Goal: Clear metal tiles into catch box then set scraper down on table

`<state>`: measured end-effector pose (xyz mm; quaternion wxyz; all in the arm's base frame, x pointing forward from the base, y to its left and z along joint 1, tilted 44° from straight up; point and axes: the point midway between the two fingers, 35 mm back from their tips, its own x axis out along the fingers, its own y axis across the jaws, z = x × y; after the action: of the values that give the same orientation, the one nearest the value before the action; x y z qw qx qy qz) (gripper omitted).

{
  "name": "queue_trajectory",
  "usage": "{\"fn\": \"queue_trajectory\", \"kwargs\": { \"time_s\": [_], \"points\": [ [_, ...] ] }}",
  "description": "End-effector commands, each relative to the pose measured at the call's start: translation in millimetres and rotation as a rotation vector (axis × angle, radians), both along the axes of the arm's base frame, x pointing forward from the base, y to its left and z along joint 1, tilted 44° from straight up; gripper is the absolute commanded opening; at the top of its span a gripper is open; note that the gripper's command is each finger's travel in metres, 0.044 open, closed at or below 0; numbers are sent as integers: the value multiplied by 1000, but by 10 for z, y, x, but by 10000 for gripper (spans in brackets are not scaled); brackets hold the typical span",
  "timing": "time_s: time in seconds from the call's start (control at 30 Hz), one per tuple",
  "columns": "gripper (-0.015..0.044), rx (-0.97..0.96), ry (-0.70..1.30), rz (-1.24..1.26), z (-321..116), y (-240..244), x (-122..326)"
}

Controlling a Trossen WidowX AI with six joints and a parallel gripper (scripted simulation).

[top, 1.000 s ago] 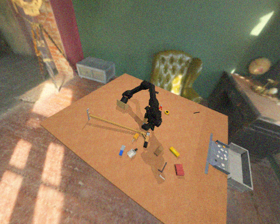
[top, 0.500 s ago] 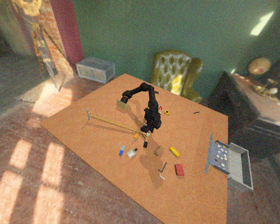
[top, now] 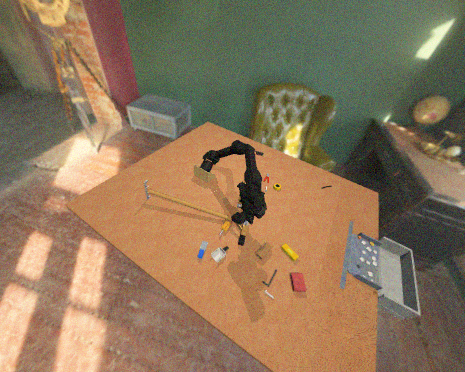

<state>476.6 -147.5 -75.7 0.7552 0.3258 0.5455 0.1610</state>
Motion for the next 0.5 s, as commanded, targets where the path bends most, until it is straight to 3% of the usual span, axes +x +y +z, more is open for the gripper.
{"fn": "queue_trajectory", "kwargs": {
  "time_s": [0.0,0.47],
  "points": [
    [0,-1,5,4,-85,-38,-1],
    [0,-2,4,4,-240,-172,25]
  ]
}}
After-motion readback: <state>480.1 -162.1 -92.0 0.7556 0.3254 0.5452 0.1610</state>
